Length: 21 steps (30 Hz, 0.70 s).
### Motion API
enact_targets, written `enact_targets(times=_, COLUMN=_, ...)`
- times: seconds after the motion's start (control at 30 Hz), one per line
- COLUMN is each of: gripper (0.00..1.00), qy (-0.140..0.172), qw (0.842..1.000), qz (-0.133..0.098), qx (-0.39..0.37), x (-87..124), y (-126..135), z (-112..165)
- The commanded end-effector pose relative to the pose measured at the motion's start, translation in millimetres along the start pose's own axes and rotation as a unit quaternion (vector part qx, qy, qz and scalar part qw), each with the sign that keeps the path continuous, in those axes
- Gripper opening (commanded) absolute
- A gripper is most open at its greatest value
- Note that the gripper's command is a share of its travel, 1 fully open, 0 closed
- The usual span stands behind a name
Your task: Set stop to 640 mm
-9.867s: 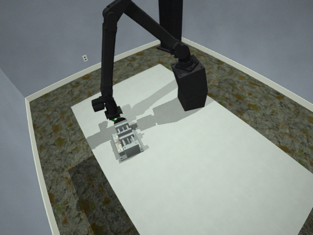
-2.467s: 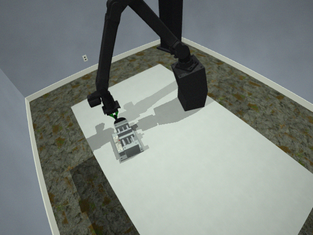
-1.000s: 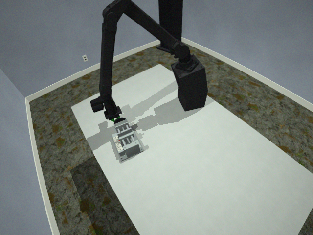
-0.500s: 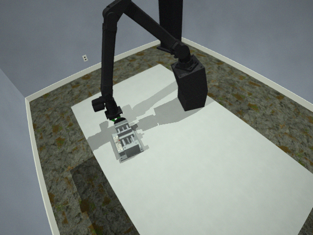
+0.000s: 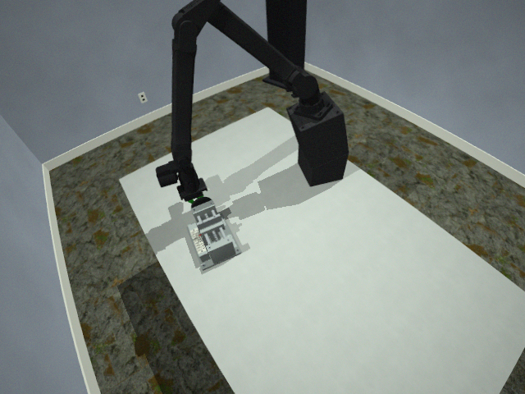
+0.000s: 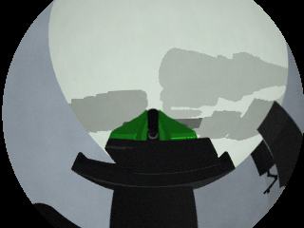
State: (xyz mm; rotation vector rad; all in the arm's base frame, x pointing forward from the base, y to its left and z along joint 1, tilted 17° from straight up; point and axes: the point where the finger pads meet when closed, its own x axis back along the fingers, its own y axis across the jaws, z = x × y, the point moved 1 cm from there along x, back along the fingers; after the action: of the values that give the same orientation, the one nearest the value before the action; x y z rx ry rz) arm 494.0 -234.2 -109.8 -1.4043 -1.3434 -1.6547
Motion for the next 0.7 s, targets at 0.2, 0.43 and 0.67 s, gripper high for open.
enact_targets(times=0.2, gripper=0.06, qy=-0.002, qw=1.000, qz=0.021, qx=-0.004, x=-20, y=-24, z=-7)
enact_targets(times=0.43, gripper=0.06, qy=-0.002, qw=1.000, qz=0.021, qx=-0.003, x=-22, y=-36, z=-7)
enact_targets(times=0.67, gripper=0.06, qy=-0.001, qw=1.000, qz=0.029, qx=-0.003, x=-22, y=-43, z=-6)
